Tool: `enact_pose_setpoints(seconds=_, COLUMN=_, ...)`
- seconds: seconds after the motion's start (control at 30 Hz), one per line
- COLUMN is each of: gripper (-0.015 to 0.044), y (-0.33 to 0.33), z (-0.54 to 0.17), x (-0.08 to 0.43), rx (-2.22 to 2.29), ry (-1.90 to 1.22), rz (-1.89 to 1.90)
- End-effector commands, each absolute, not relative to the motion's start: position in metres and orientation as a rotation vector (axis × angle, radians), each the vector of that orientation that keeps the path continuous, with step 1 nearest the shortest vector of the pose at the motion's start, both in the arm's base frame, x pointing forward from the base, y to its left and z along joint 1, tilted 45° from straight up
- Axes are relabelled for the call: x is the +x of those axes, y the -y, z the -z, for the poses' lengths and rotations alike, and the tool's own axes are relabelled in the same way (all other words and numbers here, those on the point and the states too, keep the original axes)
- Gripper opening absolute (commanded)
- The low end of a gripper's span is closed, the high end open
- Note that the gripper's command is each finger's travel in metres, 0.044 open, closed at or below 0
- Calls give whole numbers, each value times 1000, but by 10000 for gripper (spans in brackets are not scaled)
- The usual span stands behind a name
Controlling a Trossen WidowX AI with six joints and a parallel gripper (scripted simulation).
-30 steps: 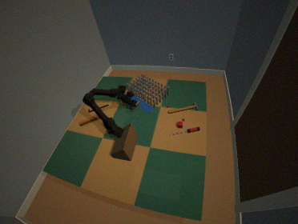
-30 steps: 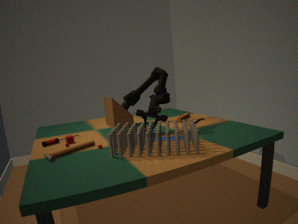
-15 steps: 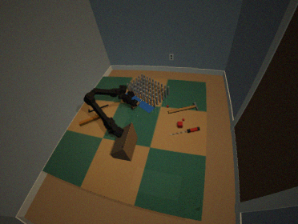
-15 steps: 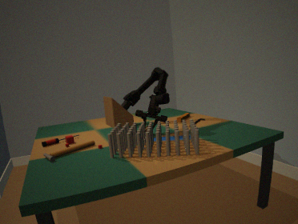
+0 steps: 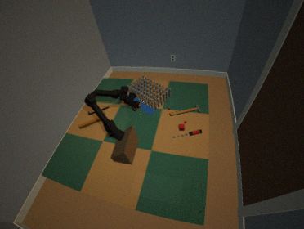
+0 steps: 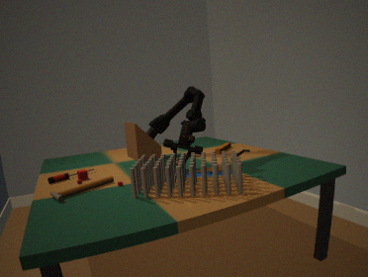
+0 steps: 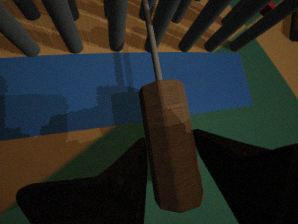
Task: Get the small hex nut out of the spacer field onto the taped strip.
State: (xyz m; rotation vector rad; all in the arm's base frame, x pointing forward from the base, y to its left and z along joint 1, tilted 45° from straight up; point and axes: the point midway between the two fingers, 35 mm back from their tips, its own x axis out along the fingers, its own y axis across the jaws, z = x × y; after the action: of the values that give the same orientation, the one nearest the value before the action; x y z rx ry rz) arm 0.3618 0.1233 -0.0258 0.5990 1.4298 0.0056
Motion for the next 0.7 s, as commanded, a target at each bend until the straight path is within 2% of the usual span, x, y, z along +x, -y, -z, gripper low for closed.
enact_pose_setpoints(seconds=0.0, gripper=0, y=-122, z=26, x=366, rx=599, ry=-1424, rz=-9)
enact_pose_setpoints(seconds=0.67, gripper=0, y=-128, z=37, x=368, rx=601, ry=-1425, rz=-7)
